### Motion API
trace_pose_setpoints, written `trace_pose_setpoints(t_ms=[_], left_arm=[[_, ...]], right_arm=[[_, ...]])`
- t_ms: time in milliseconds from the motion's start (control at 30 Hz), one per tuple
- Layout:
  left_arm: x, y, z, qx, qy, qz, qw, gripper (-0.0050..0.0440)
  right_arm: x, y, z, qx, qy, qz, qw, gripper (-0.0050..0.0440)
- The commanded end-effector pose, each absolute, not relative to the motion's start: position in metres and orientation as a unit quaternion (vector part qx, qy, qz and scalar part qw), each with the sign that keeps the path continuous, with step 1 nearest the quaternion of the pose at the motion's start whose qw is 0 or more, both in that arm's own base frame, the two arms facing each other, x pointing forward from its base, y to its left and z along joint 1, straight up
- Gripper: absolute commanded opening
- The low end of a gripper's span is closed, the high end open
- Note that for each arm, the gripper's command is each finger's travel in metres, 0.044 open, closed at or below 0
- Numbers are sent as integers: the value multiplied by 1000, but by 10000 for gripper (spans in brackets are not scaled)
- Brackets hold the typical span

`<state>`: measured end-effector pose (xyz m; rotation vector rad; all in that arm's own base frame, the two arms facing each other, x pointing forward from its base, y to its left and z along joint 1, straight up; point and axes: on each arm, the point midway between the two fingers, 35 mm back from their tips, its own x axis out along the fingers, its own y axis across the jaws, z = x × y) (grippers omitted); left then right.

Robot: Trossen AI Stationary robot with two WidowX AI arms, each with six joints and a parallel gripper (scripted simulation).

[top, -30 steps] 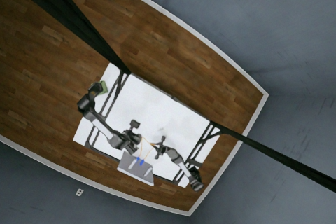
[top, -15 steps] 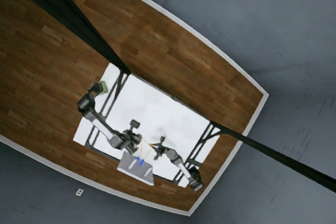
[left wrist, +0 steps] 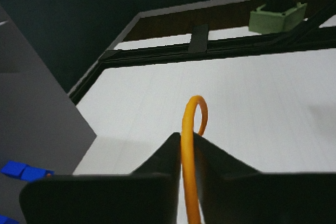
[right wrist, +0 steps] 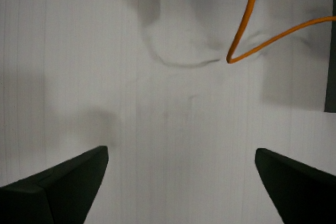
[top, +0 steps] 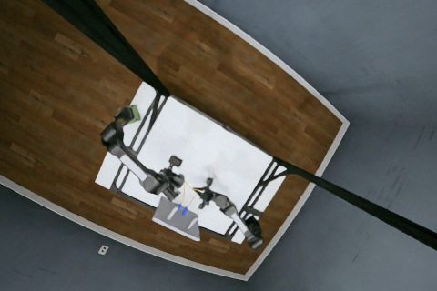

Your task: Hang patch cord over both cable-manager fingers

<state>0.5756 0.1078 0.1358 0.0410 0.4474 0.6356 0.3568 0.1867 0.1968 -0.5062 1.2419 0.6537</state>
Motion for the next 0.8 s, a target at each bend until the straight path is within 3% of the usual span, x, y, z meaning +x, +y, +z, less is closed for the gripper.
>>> trace_pose_setpoints(t_ms=[0,767], left_arm=[[580,112,153,10,204,313,928,25],[582,125,166,-9,212,324,922,25]], right_arm=[[355,185,209,-228,551,299,745,440],[355,185,209,-228,551,299,745,440]])
